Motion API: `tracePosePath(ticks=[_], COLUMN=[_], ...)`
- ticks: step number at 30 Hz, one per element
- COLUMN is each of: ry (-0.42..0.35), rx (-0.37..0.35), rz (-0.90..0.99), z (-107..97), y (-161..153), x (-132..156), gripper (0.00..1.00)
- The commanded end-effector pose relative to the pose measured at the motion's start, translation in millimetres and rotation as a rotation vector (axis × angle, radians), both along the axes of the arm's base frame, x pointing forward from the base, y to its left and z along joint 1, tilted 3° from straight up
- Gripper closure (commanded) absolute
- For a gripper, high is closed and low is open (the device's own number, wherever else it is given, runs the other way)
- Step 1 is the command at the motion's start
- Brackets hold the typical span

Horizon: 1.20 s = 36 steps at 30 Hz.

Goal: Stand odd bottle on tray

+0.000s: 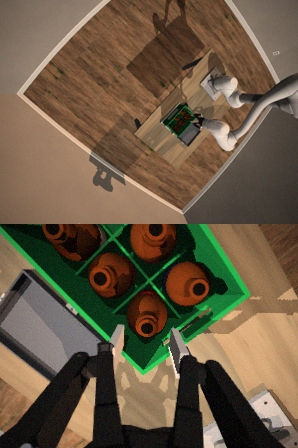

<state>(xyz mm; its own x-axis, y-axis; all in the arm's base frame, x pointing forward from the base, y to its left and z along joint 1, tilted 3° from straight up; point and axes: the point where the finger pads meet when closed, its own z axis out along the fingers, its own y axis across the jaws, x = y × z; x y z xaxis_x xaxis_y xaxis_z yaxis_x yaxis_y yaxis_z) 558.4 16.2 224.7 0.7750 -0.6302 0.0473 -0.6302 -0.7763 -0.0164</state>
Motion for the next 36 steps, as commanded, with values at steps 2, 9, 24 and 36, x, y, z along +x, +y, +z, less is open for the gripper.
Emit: tracePosePath(ticks=[2, 9, 24, 36], ry=[0.0, 0.0, 0.0, 0.0], rx=[0.0, 0.0, 0.0, 0.0], rz=[0.0, 0.0, 0.0, 0.0], z=[-2.5, -8.1, -10.6, -10.6], y=[0.0, -0.1, -0.2, -0.2], x=[0.1, 0.4, 0.5, 0.5], gripper=[0.62, 0.62, 0.62, 0.62])
